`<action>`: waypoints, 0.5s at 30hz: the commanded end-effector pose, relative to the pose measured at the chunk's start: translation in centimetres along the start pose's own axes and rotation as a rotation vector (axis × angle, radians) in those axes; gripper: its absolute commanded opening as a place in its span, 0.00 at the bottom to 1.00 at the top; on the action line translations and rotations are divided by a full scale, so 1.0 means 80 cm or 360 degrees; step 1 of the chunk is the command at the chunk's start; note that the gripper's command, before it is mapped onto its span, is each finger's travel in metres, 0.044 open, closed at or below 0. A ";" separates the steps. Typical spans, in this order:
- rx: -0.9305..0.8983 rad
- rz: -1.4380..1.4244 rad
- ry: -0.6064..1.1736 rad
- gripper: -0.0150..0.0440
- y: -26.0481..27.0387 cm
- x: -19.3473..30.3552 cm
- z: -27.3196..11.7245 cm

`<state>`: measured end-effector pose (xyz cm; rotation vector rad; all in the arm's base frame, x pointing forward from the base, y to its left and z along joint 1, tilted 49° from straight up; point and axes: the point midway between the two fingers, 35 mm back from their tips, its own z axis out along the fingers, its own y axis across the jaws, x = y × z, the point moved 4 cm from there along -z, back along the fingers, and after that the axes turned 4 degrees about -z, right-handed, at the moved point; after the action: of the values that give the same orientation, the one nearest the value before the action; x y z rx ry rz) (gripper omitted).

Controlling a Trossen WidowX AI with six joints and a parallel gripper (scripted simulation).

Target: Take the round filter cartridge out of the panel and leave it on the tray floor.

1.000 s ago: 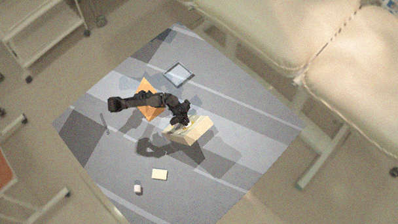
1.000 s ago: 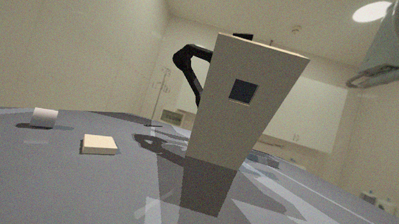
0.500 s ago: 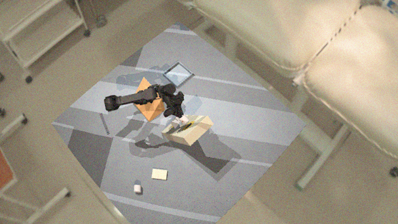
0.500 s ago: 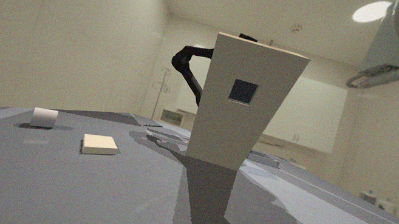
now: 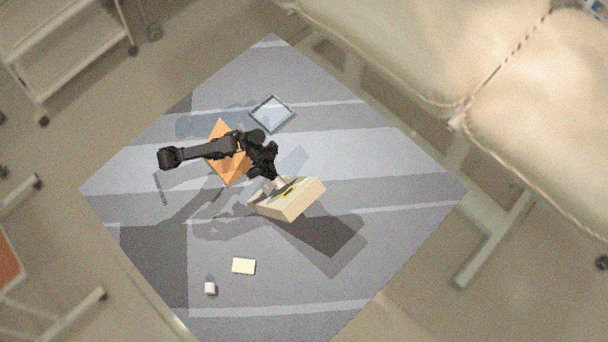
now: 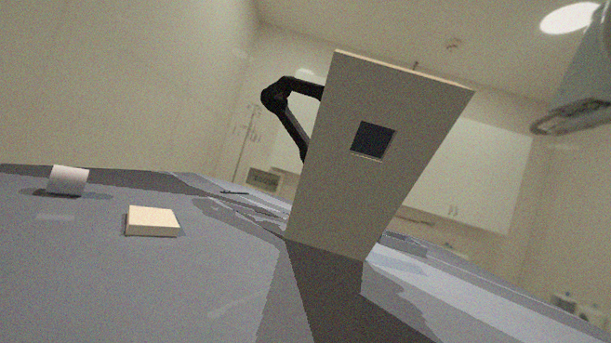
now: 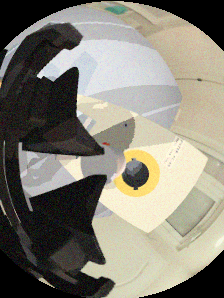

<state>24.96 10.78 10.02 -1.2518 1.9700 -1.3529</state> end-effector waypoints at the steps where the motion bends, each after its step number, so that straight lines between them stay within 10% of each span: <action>1: 0.0008 0.0005 -0.0004 0.25 0.008 0.011 0.001; 10: 0.0008 0.0004 -0.0003 0.25 0.032 0.038 0.005; 15: 0.0003 -0.0002 0.0004 0.44 0.028 0.032 0.005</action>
<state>22.94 8.53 8.10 -1.2568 1.9703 -1.3613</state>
